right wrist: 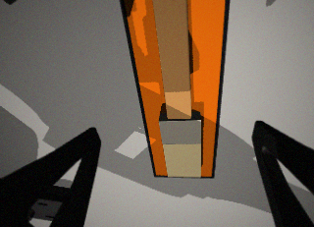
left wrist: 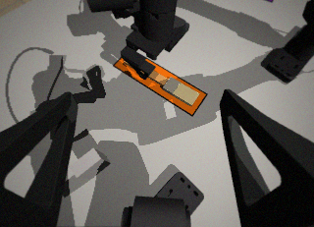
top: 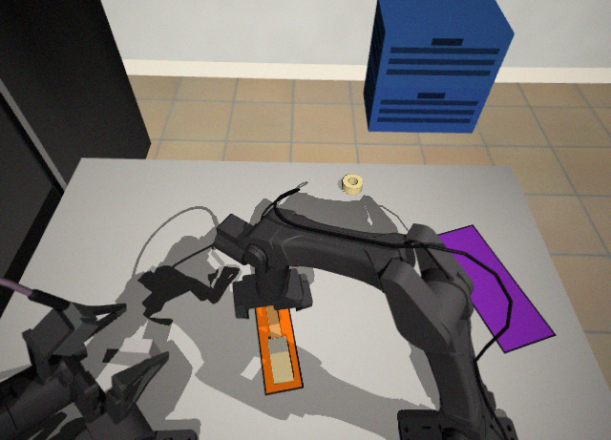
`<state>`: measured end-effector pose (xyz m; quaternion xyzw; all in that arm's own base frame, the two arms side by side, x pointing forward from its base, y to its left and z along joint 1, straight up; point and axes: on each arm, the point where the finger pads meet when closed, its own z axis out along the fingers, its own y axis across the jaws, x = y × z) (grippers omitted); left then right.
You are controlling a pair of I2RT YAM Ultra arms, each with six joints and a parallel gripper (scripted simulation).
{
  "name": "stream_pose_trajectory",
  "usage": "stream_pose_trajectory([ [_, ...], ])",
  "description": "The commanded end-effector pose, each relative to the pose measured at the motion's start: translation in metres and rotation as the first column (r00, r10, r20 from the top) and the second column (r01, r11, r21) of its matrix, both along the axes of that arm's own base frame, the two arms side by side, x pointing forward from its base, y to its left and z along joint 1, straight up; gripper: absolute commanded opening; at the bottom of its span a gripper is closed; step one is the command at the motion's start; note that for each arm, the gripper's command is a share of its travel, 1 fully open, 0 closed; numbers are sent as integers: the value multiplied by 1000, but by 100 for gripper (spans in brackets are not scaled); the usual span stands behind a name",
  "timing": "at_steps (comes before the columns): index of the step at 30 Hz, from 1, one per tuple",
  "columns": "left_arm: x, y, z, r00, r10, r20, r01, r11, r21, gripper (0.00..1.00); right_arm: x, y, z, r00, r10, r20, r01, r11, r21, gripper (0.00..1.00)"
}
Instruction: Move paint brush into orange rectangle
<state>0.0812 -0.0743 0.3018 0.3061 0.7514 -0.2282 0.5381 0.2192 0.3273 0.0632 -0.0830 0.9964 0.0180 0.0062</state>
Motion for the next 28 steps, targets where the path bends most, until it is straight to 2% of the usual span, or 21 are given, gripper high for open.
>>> stream_pose_trajectory([
  [1,-2,0,3,1000,-6,12,6,1000,-10,100,-5,0,4,1000,3,0,-3,1000,-26,100],
  [28,-2,0,3,1000,-6,12,6,1000,-10,100,-5,0,5,1000,5,-6,-5,1000,-20,100],
])
